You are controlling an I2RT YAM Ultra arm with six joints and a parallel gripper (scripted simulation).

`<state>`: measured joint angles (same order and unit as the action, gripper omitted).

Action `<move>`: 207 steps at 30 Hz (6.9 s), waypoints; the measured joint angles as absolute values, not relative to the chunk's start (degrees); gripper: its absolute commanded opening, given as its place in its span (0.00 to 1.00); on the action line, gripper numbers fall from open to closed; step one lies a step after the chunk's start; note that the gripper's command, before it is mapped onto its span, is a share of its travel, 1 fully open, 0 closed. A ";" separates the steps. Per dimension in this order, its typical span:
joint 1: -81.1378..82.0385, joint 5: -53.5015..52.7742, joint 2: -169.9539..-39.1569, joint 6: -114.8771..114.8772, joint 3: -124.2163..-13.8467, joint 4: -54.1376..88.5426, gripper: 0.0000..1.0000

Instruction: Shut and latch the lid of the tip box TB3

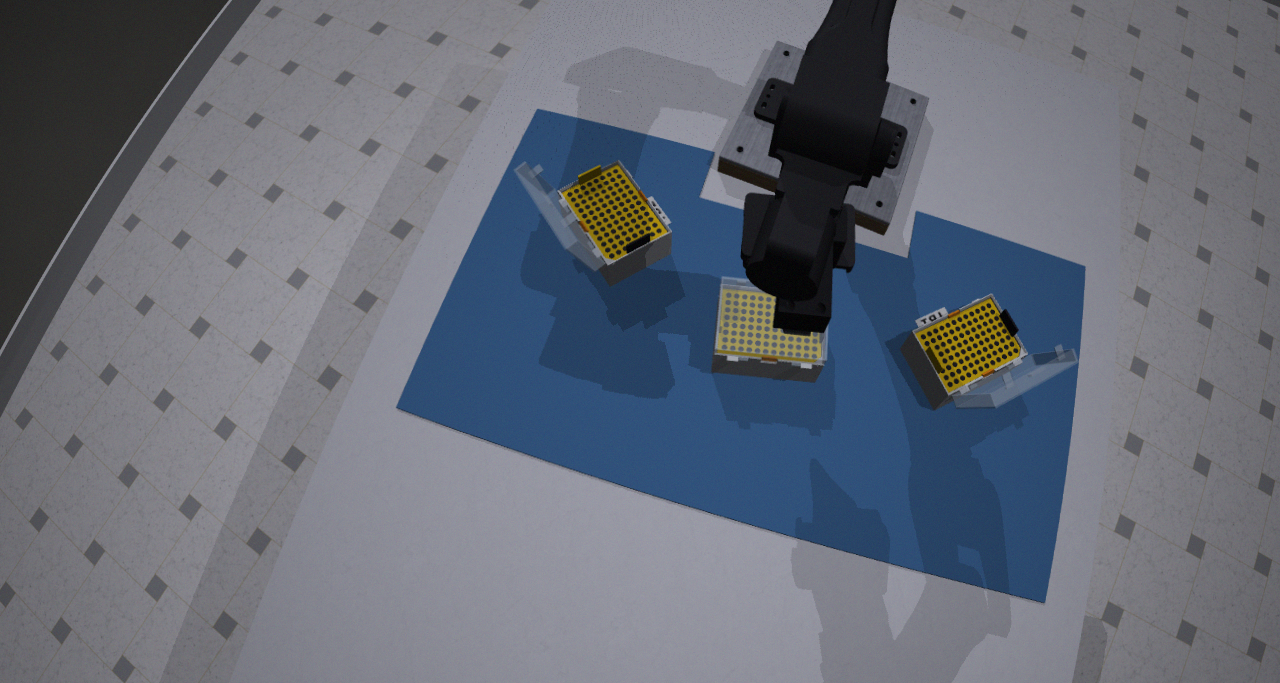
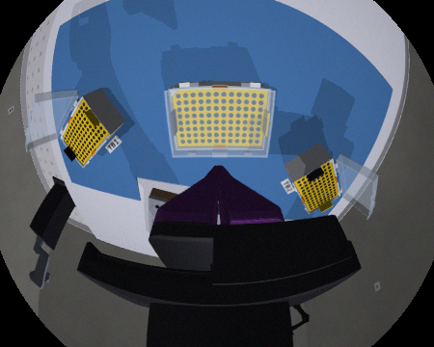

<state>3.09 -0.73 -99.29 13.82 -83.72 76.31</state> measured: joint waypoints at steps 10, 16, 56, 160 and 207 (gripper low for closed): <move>2.37 -0.73 -96.27 14.48 -75.33 71.42 0.00; 2.13 -0.73 -95.07 14.81 -72.25 68.93 0.00; 1.87 -0.73 -94.67 15.09 -66.46 63.24 0.00; 1.93 -0.69 -95.94 15.03 -62.57 57.19 0.00; 1.93 -0.69 -95.94 15.03 -62.57 57.19 0.00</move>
<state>1.93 -0.69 -95.94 15.03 -62.57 57.19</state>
